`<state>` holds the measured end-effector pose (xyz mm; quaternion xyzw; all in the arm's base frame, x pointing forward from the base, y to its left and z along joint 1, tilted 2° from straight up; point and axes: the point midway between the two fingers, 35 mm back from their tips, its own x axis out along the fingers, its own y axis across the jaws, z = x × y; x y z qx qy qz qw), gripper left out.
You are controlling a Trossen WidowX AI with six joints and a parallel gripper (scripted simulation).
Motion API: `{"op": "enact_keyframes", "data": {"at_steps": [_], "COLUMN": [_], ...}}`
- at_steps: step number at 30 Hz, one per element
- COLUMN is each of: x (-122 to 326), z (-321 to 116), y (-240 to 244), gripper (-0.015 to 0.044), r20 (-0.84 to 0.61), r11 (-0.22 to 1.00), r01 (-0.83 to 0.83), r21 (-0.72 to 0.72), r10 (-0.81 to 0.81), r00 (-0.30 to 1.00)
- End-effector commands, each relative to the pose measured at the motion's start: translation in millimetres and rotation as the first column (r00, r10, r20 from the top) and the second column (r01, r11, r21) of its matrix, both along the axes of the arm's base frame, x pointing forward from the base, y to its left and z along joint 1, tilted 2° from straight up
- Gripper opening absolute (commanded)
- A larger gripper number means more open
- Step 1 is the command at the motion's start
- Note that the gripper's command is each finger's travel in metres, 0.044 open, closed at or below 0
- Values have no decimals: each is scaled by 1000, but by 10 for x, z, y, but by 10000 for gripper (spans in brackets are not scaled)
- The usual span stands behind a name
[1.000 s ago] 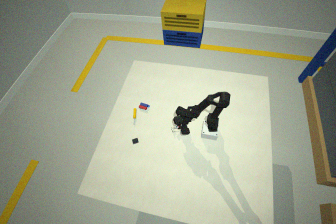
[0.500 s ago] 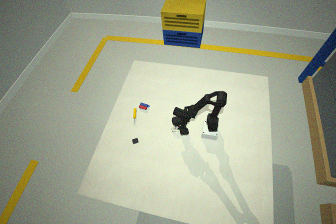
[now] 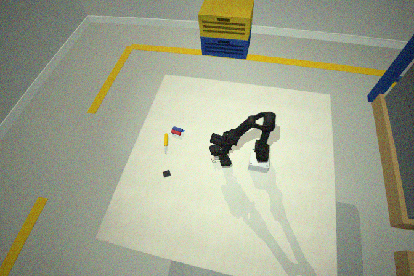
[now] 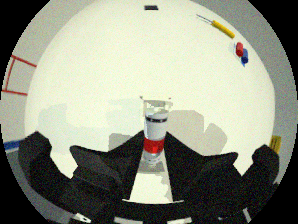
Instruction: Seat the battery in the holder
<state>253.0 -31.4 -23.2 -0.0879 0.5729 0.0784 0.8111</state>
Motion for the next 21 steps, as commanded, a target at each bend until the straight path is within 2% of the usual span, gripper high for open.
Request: {"op": "enact_keyframes", "data": {"at_steps": [1, 21], "x": [-29, 15], "z": [-40, -59], "y": [-5, 7], "gripper": [81, 81], "r20": [-42, -163], "r11": [1000, 999], "r01": [6, 1], "r21": [-8, -33], "r10": [-6, -6], "r00": [999, 987]}}
